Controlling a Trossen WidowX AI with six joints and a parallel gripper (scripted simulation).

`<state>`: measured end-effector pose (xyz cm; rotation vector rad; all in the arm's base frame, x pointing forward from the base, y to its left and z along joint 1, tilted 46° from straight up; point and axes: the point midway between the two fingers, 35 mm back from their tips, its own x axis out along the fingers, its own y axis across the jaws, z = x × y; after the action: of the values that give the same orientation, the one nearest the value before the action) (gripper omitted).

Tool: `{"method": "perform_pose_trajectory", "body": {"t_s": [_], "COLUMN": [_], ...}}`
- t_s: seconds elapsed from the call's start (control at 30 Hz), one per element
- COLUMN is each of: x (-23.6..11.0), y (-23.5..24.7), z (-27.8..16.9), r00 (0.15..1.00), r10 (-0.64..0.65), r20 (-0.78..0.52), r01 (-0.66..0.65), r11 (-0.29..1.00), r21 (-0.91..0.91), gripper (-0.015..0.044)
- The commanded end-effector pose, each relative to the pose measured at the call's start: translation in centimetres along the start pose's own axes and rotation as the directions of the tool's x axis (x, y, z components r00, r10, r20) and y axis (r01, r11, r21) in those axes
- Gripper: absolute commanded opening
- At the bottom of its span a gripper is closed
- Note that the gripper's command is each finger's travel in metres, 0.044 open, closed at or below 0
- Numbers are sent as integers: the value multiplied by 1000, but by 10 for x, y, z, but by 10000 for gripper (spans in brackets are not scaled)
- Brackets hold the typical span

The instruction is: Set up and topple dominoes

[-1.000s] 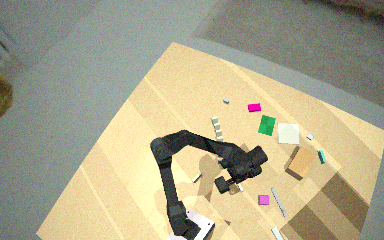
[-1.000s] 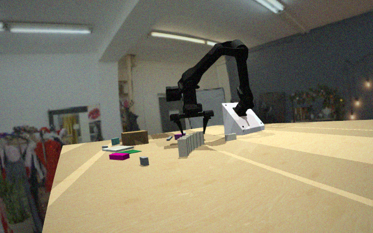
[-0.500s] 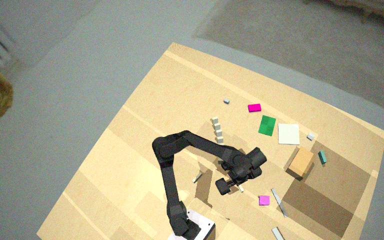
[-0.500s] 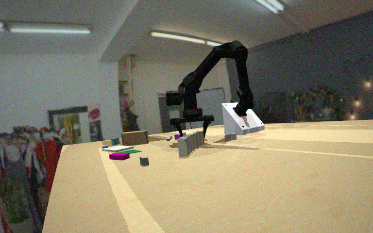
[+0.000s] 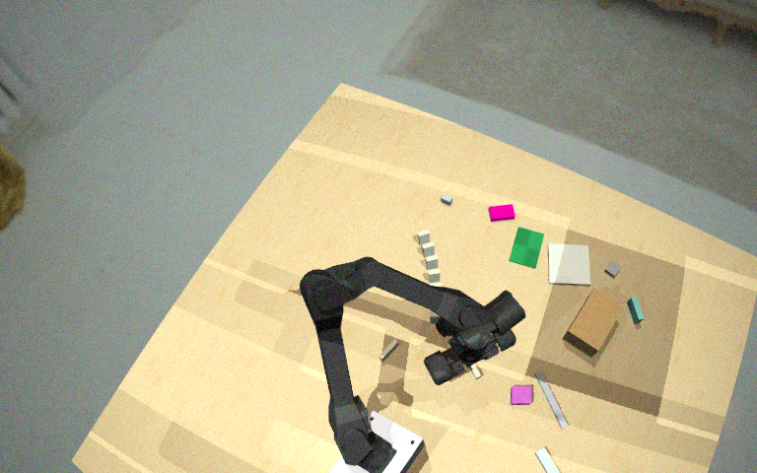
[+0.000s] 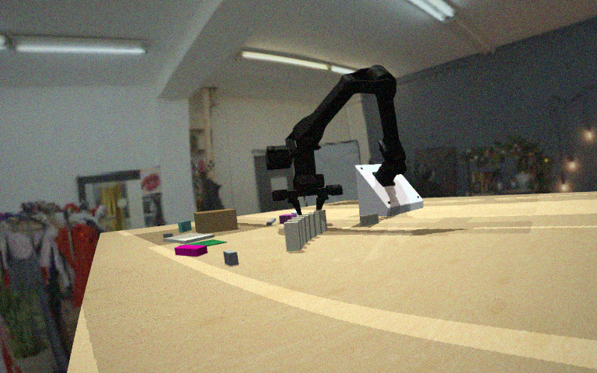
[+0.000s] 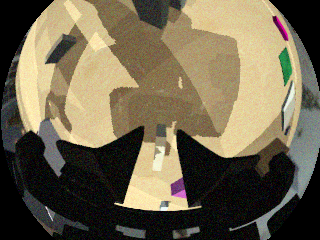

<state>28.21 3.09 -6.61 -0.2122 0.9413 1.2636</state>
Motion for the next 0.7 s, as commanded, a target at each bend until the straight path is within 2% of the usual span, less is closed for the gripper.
{"method": "perform_pose_trajectory", "body": {"t_s": [0.0,0.07,0.4,0.47,0.67], "x": [0,0,-2,-17,-95], "y": [0,0,0,0,1], "z": [0,0,1,1,5], "r00": [1000,1000,1000,1000,1000], "r10": [-1,-1,-1,-1,-2], "r20": [4,4,4,3,0], "r01": [1,1,1,1,2], "r11": [1000,1000,1000,1000,1000], "r21": [5,5,5,5,5], "gripper": [73,30,30,30,30]}}
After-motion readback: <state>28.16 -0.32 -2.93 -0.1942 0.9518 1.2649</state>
